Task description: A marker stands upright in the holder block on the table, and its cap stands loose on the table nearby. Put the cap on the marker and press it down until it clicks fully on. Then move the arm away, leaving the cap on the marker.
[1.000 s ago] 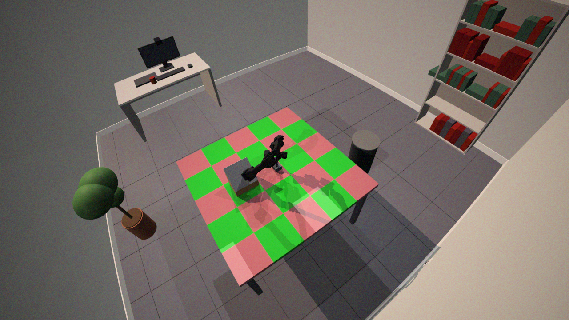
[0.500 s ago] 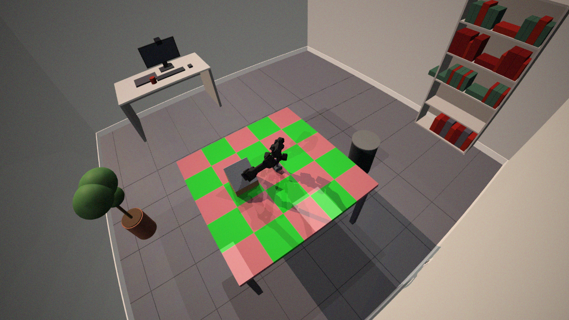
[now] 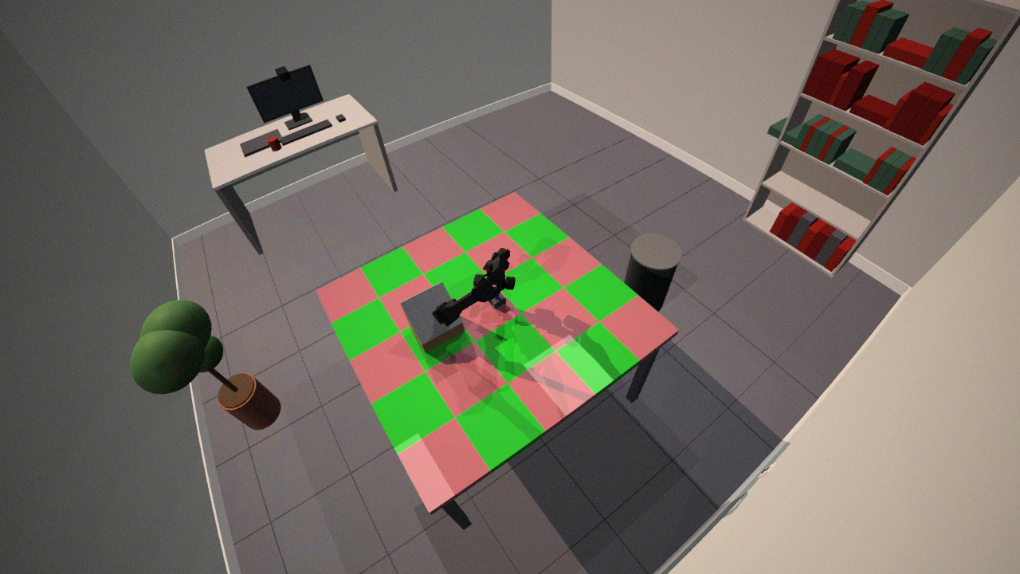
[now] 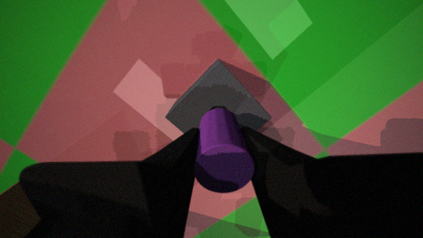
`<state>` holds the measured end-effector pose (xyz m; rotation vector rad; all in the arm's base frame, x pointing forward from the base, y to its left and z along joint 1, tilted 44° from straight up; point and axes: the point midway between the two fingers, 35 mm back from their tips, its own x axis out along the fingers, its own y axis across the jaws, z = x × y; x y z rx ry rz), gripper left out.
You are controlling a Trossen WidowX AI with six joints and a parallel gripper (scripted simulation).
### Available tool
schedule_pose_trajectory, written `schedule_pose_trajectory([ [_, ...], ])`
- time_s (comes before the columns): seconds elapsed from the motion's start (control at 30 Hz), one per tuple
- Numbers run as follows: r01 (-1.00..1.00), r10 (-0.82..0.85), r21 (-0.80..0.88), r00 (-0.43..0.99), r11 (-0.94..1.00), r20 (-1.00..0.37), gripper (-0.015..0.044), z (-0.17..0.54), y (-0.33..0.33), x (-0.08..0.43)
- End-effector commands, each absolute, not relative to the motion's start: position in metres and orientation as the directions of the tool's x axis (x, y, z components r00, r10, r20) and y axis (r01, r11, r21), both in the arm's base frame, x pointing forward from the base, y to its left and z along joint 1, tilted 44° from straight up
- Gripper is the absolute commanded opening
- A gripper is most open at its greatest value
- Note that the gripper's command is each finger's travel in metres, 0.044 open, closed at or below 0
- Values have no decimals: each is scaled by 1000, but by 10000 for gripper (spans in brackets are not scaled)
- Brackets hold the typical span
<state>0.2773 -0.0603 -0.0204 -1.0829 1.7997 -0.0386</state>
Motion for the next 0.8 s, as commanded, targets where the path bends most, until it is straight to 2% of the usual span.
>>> schedule_pose_trajectory([
  [0.0,-649,-681,-469,-105,599,-725,105,-20,-60,277],
  [0.43,-649,-681,-469,-105,599,-725,440,-20,-60,277],
  [0.53,-649,-680,-468,-105,600,-725,440,-18,-58,278],
  [0.77,-649,-678,-466,-106,601,-727,440,34,-9,285],
])
